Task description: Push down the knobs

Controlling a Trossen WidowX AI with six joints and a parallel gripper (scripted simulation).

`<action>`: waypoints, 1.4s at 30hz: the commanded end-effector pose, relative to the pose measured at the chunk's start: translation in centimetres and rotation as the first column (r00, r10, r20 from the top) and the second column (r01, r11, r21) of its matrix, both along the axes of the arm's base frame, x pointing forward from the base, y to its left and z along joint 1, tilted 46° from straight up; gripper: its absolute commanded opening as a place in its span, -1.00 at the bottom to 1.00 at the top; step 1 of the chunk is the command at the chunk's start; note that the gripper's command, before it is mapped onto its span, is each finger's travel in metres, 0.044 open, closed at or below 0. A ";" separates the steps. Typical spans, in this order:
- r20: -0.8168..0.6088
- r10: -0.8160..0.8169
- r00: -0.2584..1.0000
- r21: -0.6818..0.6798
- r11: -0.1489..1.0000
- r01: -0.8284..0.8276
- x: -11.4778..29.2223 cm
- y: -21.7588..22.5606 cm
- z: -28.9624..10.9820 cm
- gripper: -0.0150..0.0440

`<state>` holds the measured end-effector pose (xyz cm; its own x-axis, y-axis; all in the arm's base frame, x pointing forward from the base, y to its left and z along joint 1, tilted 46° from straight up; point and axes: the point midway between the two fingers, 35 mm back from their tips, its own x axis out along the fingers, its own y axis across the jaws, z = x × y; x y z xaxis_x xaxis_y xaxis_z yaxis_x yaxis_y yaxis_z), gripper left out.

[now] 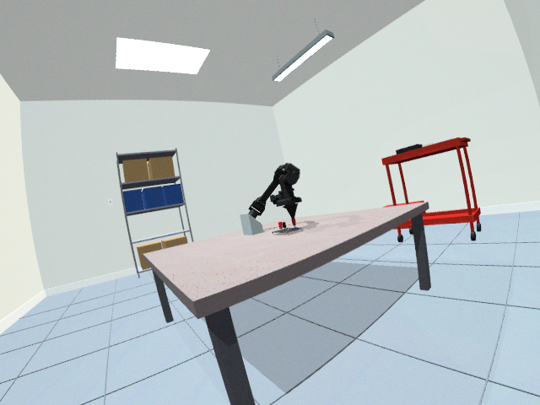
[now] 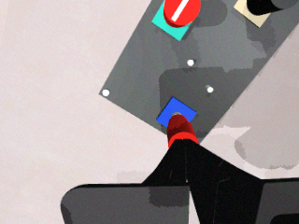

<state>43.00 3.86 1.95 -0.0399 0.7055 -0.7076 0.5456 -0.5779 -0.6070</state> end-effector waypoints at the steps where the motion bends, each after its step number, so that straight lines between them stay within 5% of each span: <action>1: -0.002 0.016 1.000 0.004 1.000 -0.016 0.0 1.1 -0.7 -0.49; 42: -0.002 0.016 1.000 0.004 1.000 -0.016 0.0 1.6 -1.2 -0.49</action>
